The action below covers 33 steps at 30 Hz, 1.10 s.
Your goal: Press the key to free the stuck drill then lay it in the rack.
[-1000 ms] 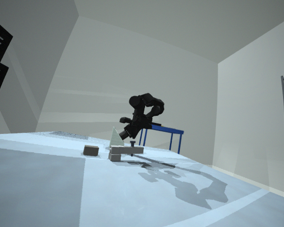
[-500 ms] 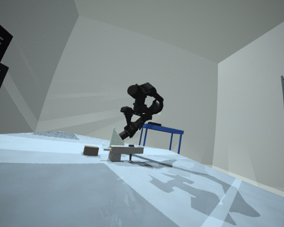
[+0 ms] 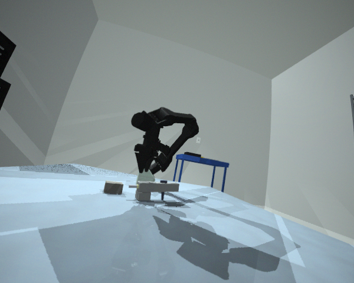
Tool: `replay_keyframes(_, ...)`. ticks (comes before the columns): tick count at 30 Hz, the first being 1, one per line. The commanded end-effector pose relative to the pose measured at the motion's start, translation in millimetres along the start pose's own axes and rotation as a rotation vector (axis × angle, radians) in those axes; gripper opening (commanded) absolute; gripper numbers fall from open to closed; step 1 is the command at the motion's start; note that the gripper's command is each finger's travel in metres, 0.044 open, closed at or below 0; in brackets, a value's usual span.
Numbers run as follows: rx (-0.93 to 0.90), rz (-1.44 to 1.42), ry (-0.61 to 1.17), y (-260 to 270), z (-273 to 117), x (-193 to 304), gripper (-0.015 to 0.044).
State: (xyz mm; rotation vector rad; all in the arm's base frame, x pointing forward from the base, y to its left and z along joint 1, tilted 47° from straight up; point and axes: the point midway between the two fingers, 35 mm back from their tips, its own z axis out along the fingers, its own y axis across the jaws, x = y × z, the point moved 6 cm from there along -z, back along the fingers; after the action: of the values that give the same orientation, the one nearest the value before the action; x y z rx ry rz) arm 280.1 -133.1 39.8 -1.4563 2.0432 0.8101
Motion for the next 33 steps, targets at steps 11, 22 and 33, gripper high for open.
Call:
replay_keyframes(11,-0.008,-0.545,-0.005,-17,45,46,0.044)
replay_keyframes(22,-0.008,-0.545,-0.005,-17,46,45,0.044)
replay_keyframes(33,-0.008,-0.545,-0.004,-15,62,42,0.044)
